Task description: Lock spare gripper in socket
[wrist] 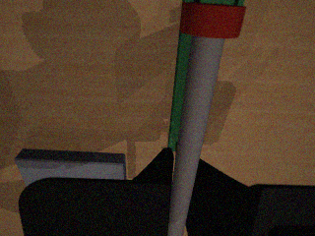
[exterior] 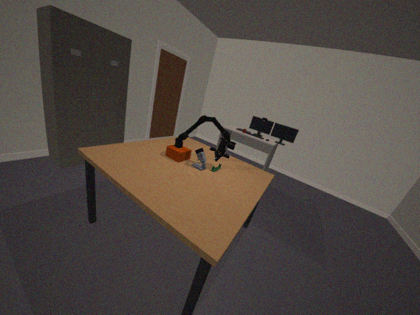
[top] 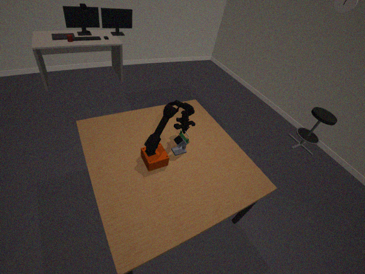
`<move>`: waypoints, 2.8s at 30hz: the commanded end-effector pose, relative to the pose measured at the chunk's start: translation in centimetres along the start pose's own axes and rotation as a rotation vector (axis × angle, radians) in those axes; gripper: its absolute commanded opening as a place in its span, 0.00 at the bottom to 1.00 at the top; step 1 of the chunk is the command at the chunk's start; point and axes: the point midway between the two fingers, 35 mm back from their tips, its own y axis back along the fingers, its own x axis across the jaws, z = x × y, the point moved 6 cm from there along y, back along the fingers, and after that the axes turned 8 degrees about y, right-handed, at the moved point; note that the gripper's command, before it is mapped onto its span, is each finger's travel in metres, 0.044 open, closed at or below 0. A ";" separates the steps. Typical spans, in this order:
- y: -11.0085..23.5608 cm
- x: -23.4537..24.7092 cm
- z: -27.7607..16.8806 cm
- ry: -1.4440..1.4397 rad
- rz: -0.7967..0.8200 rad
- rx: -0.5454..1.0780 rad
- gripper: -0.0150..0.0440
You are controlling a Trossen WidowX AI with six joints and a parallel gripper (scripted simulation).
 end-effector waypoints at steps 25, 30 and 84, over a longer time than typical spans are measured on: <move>1.9 7.1 0.3 0.001 -0.008 -0.010 0.25; 0.0 6.9 0.9 0.002 -0.004 -0.011 0.25; -3.8 7.2 -1.7 0.007 0.022 -0.017 0.25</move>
